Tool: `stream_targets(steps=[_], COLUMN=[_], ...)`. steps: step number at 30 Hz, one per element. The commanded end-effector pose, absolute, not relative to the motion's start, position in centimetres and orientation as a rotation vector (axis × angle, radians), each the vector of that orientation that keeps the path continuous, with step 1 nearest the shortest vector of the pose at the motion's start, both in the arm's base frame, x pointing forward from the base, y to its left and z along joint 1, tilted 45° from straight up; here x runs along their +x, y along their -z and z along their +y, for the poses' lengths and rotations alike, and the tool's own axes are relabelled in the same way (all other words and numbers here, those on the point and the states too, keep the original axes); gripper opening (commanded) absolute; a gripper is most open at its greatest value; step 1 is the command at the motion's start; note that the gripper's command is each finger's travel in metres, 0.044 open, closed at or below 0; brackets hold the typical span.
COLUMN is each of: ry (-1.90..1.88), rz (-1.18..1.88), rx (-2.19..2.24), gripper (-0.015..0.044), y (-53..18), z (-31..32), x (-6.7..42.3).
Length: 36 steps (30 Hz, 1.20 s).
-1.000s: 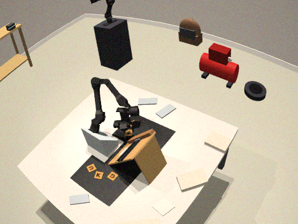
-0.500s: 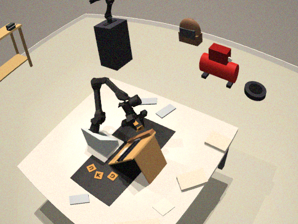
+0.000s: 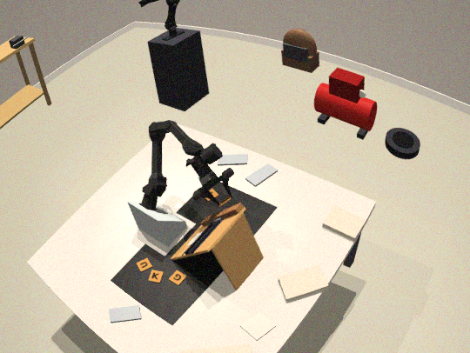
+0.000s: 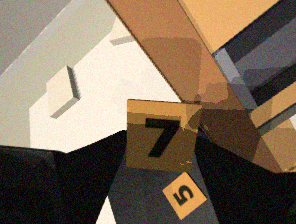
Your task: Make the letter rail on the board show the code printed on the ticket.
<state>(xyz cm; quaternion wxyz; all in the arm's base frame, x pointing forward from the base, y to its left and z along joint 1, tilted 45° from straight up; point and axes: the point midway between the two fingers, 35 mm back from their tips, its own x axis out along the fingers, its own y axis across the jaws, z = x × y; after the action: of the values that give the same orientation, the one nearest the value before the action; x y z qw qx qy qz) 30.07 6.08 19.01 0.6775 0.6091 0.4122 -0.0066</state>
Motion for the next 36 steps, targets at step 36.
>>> stream_targets(steps=[36], ry=[-0.02], rz=[0.918], rx=[0.915], gripper=[0.0], y=[-9.5], z=[-10.1], x=[34.7])
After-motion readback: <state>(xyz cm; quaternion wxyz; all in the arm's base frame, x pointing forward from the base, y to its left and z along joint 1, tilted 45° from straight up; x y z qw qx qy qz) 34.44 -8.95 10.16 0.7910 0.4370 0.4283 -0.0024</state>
